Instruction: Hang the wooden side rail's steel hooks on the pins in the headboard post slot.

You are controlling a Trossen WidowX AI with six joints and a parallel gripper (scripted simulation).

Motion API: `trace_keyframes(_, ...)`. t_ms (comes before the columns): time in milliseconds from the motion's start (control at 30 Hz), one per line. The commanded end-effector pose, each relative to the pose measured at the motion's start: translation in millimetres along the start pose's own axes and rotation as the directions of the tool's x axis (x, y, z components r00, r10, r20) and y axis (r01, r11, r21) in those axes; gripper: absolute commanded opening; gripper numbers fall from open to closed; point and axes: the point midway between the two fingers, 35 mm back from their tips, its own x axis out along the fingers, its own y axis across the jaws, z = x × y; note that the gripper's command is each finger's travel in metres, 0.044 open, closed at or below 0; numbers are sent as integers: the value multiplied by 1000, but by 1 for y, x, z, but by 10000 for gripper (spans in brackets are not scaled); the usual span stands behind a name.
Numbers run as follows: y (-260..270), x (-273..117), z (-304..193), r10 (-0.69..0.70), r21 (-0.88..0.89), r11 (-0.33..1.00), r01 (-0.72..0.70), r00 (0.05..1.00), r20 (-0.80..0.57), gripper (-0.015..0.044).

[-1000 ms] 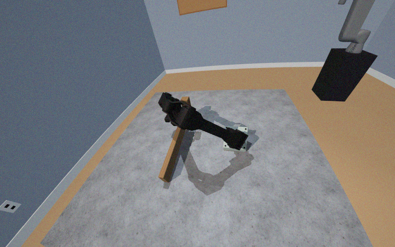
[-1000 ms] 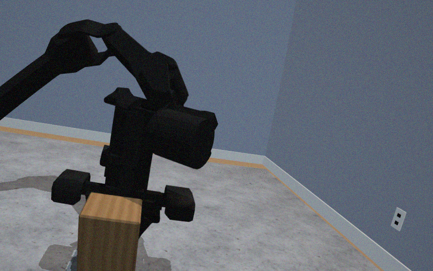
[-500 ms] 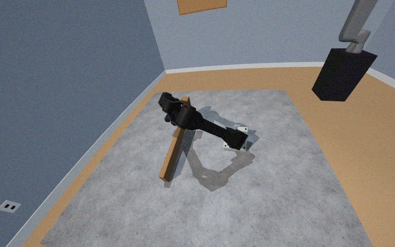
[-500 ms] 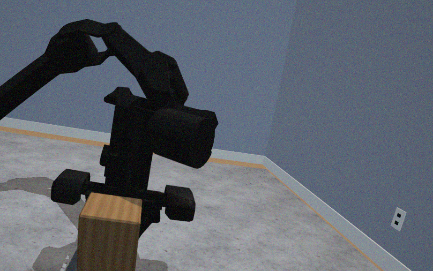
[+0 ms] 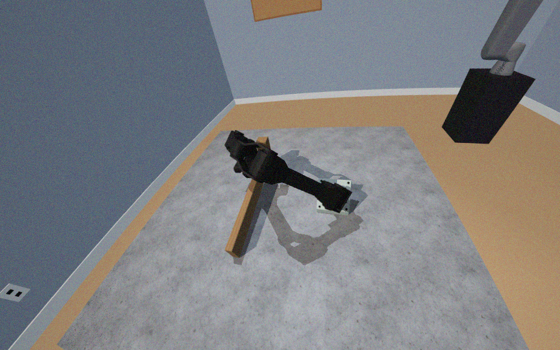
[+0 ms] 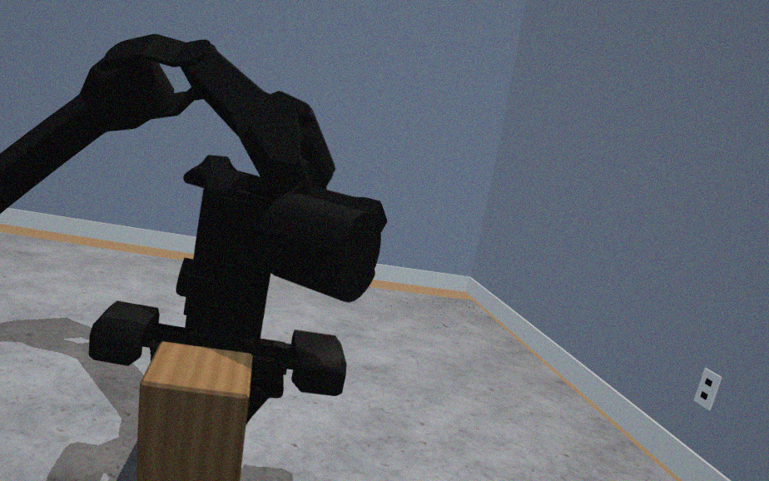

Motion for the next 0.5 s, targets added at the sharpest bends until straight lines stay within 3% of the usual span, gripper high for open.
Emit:
trace_keyframes(0, -1, -5, -4, -15, -1, 1000, 15, 1000, -7, 0)
trace_keyframes(467, -1, -7, -6, -15, -1, 1000, 15, 1000, -7, 0)
